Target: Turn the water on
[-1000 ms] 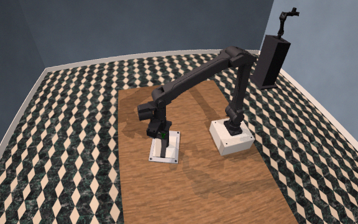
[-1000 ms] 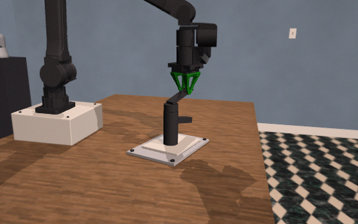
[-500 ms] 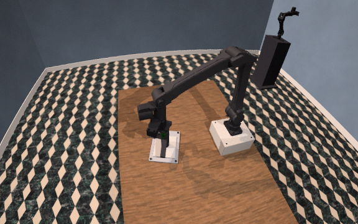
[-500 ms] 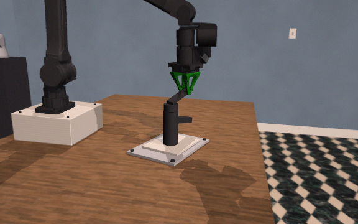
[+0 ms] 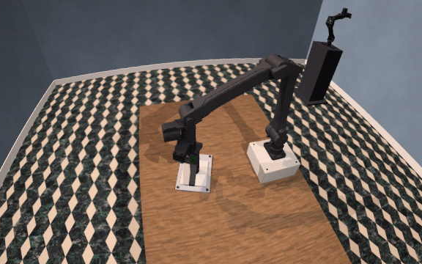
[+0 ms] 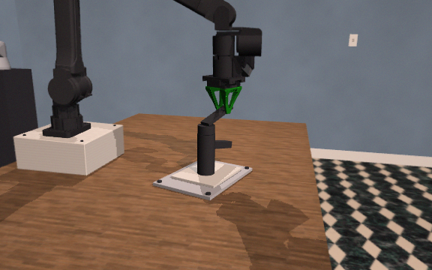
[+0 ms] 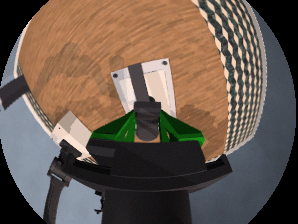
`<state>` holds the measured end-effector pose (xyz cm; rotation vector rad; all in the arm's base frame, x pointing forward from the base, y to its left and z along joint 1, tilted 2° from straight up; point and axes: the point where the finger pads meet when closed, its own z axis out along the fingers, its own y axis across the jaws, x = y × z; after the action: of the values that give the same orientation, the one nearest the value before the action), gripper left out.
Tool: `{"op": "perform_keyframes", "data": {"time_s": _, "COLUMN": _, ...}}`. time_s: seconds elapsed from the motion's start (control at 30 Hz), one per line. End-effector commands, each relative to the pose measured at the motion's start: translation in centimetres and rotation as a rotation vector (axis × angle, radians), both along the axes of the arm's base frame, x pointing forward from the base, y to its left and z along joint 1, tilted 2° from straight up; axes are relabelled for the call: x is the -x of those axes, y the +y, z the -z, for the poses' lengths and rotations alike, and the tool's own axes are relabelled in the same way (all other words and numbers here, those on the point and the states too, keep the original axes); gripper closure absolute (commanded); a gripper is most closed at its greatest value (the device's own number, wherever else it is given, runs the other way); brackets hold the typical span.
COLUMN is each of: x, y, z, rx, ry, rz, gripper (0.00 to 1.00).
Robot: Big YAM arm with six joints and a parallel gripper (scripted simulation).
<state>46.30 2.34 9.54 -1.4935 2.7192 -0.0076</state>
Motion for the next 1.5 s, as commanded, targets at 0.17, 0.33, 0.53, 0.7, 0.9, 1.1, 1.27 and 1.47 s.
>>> {"op": "perform_keyframes", "data": {"time_s": 0.17, "x": 1.5, "y": -3.8, "z": -4.5, "rx": 0.052, "ry": -0.011, "rz": 0.044, "gripper": 0.36}}
{"op": "perform_keyframes", "data": {"time_s": 0.33, "x": 0.8, "y": -3.4, "z": -4.6, "rx": 0.048, "ry": -0.017, "rz": 0.038, "gripper": 0.36}}
{"op": "perform_keyframes", "data": {"time_s": 0.53, "x": 0.5, "y": -3.0, "z": -4.0, "rx": 0.047, "ry": -0.012, "rz": 0.034, "gripper": 0.36}}
{"op": "perform_keyframes", "data": {"time_s": 0.7, "x": 0.5, "y": -2.8, "z": -3.7, "rx": 0.047, "ry": -0.008, "rz": 0.032, "gripper": 0.36}}
{"op": "perform_keyframes", "data": {"time_s": 0.9, "x": 0.5, "y": -2.8, "z": -3.6, "rx": 0.047, "ry": -0.007, "rz": 0.031, "gripper": 0.36}}
{"op": "perform_keyframes", "data": {"time_s": 1.1, "x": 0.5, "y": -2.7, "z": -3.5, "rx": 0.047, "ry": -0.006, "rz": 0.031, "gripper": 0.36}}
{"op": "perform_keyframes", "data": {"time_s": 1.27, "x": 0.5, "y": -2.7, "z": -3.5, "rx": 0.047, "ry": -0.005, "rz": 0.031, "gripper": 0.36}}
{"op": "perform_keyframes", "data": {"time_s": 1.47, "x": 0.5, "y": -2.7, "z": -3.5, "rx": 0.047, "ry": -0.005, "rz": 0.031, "gripper": 0.36}}
